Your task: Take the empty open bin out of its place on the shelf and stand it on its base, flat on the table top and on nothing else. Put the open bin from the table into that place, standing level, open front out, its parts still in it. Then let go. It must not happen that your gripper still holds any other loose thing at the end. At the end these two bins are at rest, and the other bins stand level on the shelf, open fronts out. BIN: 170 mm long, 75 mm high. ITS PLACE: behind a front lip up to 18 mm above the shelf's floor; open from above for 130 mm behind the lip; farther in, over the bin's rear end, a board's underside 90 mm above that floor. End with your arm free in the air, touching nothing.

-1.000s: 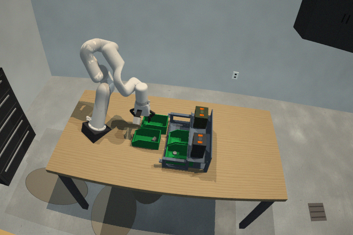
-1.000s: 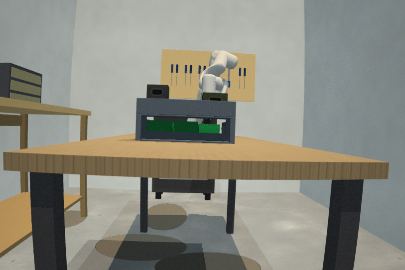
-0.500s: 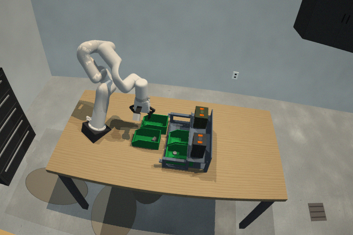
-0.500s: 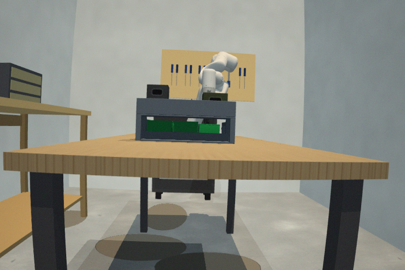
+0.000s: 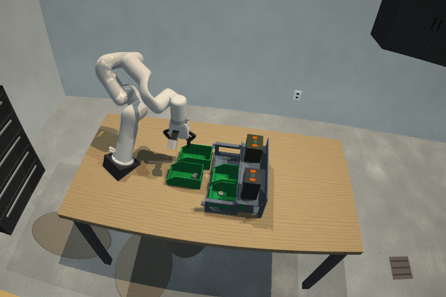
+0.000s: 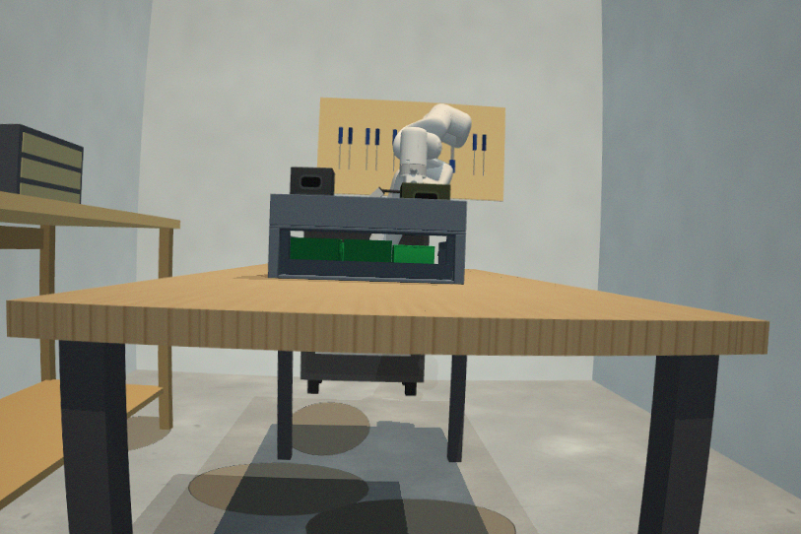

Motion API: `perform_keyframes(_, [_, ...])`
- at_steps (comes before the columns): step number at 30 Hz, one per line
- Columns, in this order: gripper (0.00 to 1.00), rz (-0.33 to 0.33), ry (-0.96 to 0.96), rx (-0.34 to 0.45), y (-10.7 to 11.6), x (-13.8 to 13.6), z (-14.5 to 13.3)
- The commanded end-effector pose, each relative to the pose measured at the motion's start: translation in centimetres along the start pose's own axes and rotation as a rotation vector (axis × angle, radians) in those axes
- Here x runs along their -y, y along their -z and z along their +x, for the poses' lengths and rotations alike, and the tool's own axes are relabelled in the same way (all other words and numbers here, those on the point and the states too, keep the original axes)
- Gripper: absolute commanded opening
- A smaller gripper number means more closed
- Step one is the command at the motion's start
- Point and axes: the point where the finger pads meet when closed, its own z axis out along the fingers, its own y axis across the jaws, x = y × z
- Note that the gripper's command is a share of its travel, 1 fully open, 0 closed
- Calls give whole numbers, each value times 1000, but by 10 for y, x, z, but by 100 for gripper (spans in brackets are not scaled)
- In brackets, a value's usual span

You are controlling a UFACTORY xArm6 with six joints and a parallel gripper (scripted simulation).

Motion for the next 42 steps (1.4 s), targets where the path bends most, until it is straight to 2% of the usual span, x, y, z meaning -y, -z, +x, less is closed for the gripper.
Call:
perform_keyframes(1, [95, 3, 1, 0, 4, 1, 0])
perform_keyframes(11, [95, 3, 1, 0, 6, 1, 0])
perform_keyframes(12, [0, 3, 1, 0, 6, 1, 0])
perform_keyframes(42, [0, 3, 1, 0, 6, 1, 0])
